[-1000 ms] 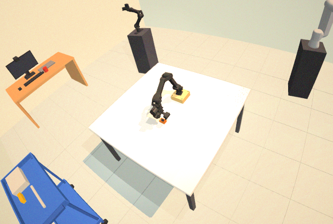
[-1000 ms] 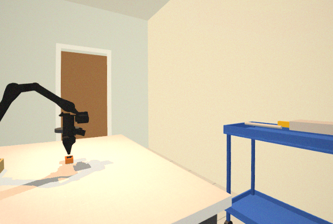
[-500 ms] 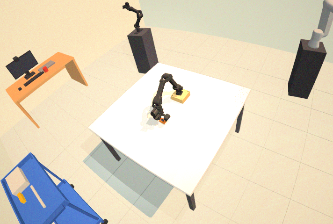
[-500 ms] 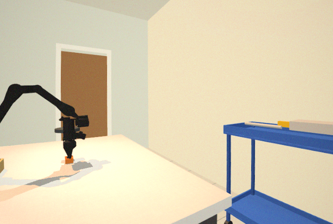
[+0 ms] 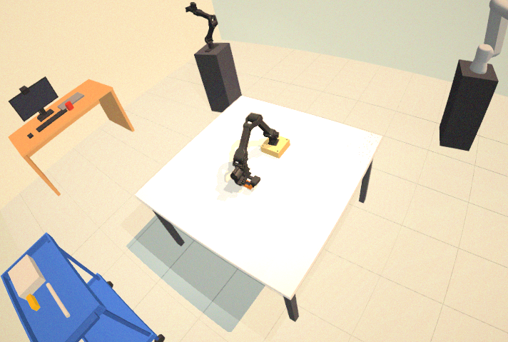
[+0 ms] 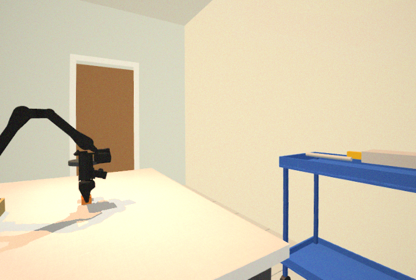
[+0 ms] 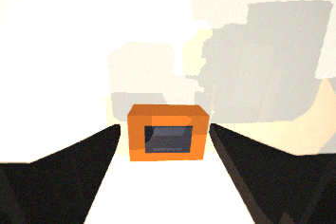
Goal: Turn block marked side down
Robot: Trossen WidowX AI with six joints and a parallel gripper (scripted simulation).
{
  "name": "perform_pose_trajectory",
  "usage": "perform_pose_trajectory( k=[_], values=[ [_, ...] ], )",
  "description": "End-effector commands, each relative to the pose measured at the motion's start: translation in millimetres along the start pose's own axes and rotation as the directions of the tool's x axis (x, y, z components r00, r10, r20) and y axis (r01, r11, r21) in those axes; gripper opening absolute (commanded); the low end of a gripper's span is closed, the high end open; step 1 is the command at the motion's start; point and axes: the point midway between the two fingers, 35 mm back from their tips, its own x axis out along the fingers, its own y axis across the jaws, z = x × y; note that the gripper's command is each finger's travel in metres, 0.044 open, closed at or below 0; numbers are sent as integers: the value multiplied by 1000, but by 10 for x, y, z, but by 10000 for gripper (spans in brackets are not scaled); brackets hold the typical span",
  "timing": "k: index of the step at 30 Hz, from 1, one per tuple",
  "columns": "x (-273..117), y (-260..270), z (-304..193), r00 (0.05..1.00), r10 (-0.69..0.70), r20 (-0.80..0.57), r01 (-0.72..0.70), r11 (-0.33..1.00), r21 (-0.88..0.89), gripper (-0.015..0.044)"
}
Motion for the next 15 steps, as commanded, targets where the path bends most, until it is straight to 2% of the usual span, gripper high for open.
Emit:
perform_pose_trajectory(
  k=[1,2,15],
  values=[
    [19,-3,-16,1000,-1,-4,1,1000,6,309],
    [19,-3,-16,1000,-1,-4,1,1000,6,282],
    [19,-3,-16,1000,-1,-4,1,1000,6,196]
  ],
)
